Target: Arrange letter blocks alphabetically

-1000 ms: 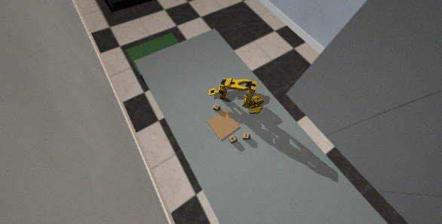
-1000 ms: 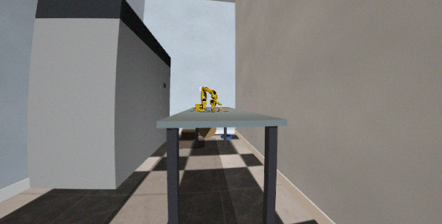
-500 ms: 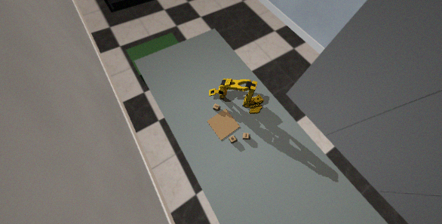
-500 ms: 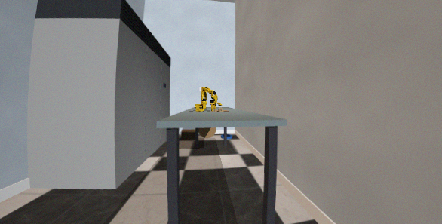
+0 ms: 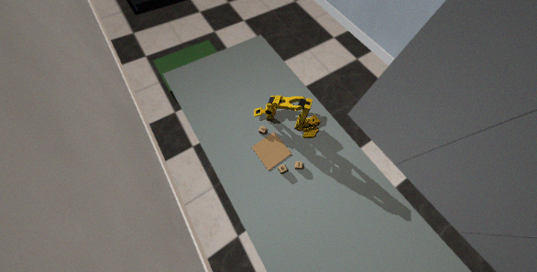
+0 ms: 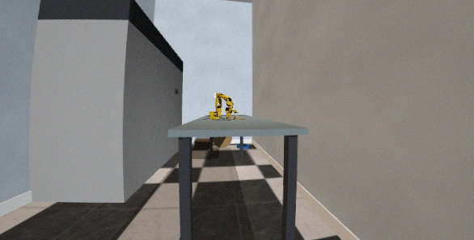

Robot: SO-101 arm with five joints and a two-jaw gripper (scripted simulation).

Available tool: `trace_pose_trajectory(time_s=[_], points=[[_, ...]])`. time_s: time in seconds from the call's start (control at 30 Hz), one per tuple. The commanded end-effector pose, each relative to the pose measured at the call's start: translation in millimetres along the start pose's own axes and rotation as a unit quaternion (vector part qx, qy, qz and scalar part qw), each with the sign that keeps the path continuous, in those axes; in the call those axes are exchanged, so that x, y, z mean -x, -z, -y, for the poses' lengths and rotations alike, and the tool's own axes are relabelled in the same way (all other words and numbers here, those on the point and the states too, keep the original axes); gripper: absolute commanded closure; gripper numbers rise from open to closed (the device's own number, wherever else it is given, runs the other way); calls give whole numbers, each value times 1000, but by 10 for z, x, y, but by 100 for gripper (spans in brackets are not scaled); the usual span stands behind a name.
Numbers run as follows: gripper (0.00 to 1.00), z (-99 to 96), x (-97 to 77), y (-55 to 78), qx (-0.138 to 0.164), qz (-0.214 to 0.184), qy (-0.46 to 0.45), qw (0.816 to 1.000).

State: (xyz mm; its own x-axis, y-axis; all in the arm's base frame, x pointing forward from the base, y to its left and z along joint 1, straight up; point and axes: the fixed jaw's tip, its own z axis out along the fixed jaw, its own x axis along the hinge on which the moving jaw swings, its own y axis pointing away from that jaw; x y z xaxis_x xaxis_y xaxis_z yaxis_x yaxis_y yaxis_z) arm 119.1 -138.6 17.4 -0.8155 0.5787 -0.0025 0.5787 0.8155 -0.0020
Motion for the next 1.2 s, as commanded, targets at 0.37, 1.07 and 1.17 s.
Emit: trace_pose_trajectory(time_s=[0.37,1.07,1.17], points=[[81,54,151,149,-15,52,-6,999],[65,54,151,149,-15,52,-6,999],[64,54,151,149,-15,52,-6,999]])
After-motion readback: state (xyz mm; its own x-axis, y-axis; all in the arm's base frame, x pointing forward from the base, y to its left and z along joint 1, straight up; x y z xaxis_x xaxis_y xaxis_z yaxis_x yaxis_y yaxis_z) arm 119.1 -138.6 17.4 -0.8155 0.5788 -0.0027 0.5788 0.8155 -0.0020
